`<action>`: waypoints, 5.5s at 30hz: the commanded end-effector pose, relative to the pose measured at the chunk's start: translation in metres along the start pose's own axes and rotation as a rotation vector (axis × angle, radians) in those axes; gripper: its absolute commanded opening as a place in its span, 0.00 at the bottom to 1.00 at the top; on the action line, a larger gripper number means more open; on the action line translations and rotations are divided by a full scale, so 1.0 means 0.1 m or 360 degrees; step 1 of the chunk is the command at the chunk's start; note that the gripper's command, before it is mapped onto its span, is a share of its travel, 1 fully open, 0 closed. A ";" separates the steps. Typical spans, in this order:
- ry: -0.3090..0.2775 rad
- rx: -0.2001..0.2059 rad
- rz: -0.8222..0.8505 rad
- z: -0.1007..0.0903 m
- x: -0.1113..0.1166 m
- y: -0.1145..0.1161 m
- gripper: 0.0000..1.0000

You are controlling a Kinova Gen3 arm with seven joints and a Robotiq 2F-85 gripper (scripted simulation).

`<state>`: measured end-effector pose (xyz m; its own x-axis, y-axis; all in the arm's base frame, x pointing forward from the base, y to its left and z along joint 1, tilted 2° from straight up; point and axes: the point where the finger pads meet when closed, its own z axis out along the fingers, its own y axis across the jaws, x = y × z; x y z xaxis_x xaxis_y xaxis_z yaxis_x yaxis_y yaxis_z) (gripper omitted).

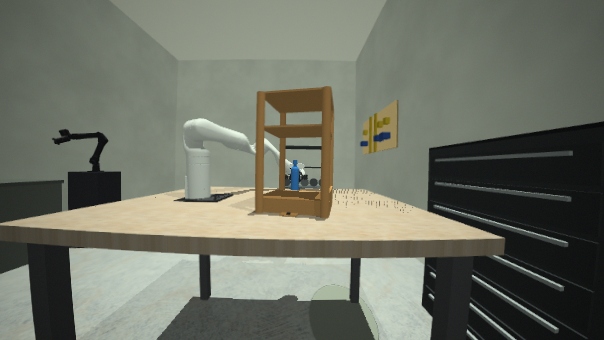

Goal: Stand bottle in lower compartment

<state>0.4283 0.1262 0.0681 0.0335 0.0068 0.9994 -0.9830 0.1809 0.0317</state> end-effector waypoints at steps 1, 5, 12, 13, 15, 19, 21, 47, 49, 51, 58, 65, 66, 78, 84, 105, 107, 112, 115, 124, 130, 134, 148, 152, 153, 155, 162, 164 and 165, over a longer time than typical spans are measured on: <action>-0.0002 0.0000 0.0002 0.00 0.01 0.00 0.60; -0.0002 0.0000 0.0002 0.00 0.01 0.00 0.60; -0.0002 0.0000 0.0002 0.00 0.01 0.00 0.60; -0.0002 0.0000 0.0002 0.00 0.01 0.00 0.60; -0.0002 0.0000 0.0002 0.00 0.01 0.00 0.60; -0.0002 0.0000 0.0002 0.00 0.01 0.00 0.60; -0.0002 0.0000 0.0002 0.00 0.01 0.00 0.60; -0.0002 0.0000 0.0002 0.00 0.01 0.00 0.00; -0.0002 0.0000 0.0002 0.00 0.01 0.00 0.00; -0.0002 0.0000 0.0002 0.00 0.01 0.00 0.00; -0.0002 0.0000 0.0002 0.00 0.01 0.00 0.00; -0.0002 0.0000 0.0002 0.00 0.01 0.00 0.00; -0.0002 0.0000 0.0002 0.00 0.01 0.00 0.00; -0.0002 0.0000 0.0002 0.00 0.16 0.00 0.00; -0.0002 0.0000 0.0002 0.00 0.27 0.00 0.00; -0.0002 0.0000 0.0002 0.00 0.69 0.00 0.00; -0.0002 0.0000 0.0002 0.00 0.69 0.00 0.00; -0.0002 0.0000 0.0002 0.00 0.69 0.00 0.00; -0.0002 0.0000 0.0002 0.00 0.69 0.00 0.00; -0.0002 0.0000 0.0002 0.01 0.69 0.00 0.00; -0.0002 0.0000 0.0002 0.05 0.69 0.01 0.00; -0.0002 0.0000 0.0002 0.09 0.69 0.02 0.00; -0.0002 0.0000 0.0002 0.36 0.69 0.06 0.00; -0.0002 0.0000 0.0002 0.48 0.69 0.08 0.00; -0.0002 0.0000 0.0002 0.52 0.69 0.09 0.00; -0.0002 0.0000 0.0002 0.58 0.69 0.10 0.00; -0.0002 0.0000 0.0002 0.78 0.69 0.14 0.00; -0.0002 0.0000 0.0002 0.80 0.69 0.14 0.00; -0.0002 0.0000 0.0002 0.80 0.69 0.14 0.00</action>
<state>0.4037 0.0508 0.1358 0.0329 0.0069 0.9994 -0.9833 0.1795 0.0311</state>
